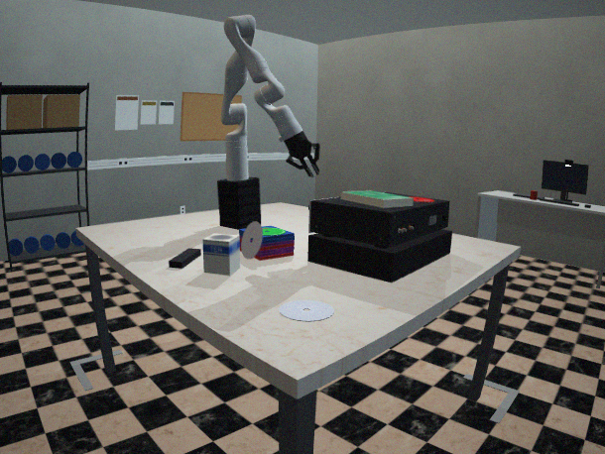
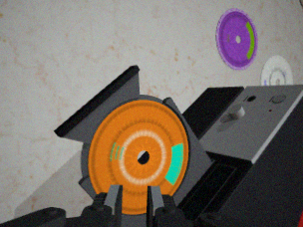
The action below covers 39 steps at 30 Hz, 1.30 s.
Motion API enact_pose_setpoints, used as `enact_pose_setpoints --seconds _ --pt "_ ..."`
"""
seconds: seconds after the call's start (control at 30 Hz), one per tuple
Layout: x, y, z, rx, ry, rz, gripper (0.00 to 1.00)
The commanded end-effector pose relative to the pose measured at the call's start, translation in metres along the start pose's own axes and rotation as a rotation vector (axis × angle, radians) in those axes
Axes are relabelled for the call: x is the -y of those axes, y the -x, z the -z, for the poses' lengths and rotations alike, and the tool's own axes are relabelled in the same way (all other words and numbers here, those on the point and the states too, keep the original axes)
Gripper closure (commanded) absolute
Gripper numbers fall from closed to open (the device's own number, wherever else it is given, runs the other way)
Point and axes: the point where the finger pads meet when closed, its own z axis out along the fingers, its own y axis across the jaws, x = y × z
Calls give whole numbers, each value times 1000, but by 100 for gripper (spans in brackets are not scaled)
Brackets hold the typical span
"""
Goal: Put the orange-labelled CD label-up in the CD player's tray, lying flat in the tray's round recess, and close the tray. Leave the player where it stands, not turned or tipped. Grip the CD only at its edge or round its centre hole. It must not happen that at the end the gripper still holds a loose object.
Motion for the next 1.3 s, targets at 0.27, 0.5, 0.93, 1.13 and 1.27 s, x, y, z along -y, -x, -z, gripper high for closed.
enact_pose_setpoints --seconds 0.27,0.5,0.93,1.13,1.27 --pt "-7 0 2 3 0 18 76" --pt "-7 0 2 3 0 18 76" --pt "-7 0 2 3 0 18 76" --pt "-7 0 2 3 0 17 90" --pt "-7 0 2 3 0 16 90"
